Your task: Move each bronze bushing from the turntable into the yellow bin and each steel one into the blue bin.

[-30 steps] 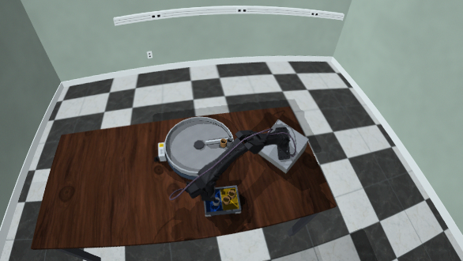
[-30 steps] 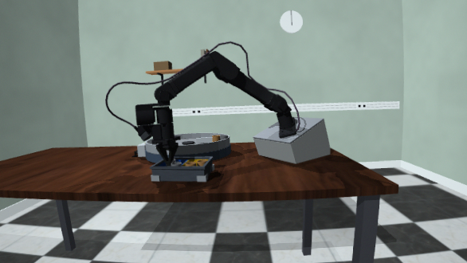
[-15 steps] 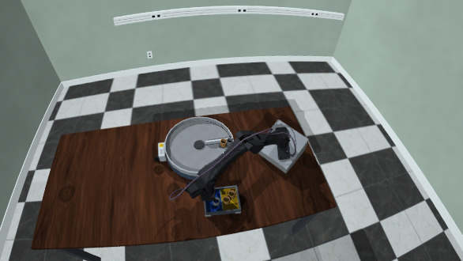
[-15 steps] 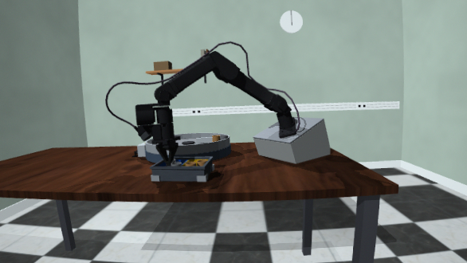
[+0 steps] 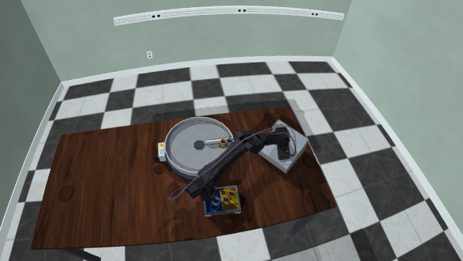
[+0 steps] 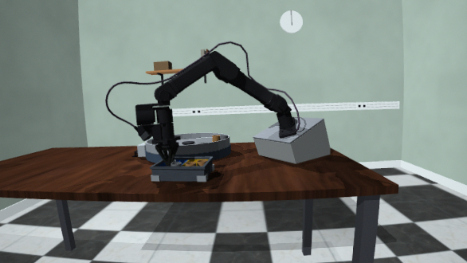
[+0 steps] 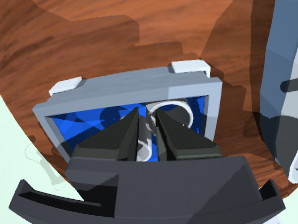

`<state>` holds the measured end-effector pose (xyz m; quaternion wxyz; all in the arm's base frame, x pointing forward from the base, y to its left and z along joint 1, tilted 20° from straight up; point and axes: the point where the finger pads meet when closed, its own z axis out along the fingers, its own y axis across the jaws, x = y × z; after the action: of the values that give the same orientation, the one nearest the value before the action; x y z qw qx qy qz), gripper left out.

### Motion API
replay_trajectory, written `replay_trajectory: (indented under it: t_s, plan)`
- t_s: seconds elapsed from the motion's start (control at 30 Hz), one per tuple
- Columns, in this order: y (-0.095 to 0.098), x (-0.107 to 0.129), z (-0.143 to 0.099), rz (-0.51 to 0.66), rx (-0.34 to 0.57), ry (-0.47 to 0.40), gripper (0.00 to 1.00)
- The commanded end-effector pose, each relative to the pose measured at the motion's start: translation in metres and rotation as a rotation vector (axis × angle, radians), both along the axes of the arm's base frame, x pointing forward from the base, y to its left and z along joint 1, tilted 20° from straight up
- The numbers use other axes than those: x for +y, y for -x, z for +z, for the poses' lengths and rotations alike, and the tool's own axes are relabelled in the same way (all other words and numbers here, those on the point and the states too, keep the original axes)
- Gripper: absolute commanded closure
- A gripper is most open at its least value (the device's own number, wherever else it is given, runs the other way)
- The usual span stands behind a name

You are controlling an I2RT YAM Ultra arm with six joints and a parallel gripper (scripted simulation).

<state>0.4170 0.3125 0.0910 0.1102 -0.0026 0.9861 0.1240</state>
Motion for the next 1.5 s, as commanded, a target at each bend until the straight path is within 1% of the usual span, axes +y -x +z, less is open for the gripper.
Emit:
replay_trajectory:
  t_s: [0.0, 1.03, 1.17, 1.3, 1.37, 1.47]
  plan:
    - [-0.003, 0.004, 0.029, -0.003, -0.047, -0.029, 0.85]
    - [-0.003, 0.003, 0.030, -0.004, -0.047, -0.029, 0.85]
    - [-0.002, -0.002, 0.039, -0.005, -0.048, -0.029, 0.85]
    - [0.000, -0.009, 0.055, -0.006, -0.048, -0.029, 0.85]
    - [0.000, -0.009, 0.055, -0.006, -0.048, -0.029, 0.85]
    - [0.005, -0.013, 0.070, -0.004, -0.047, -0.031, 0.85]
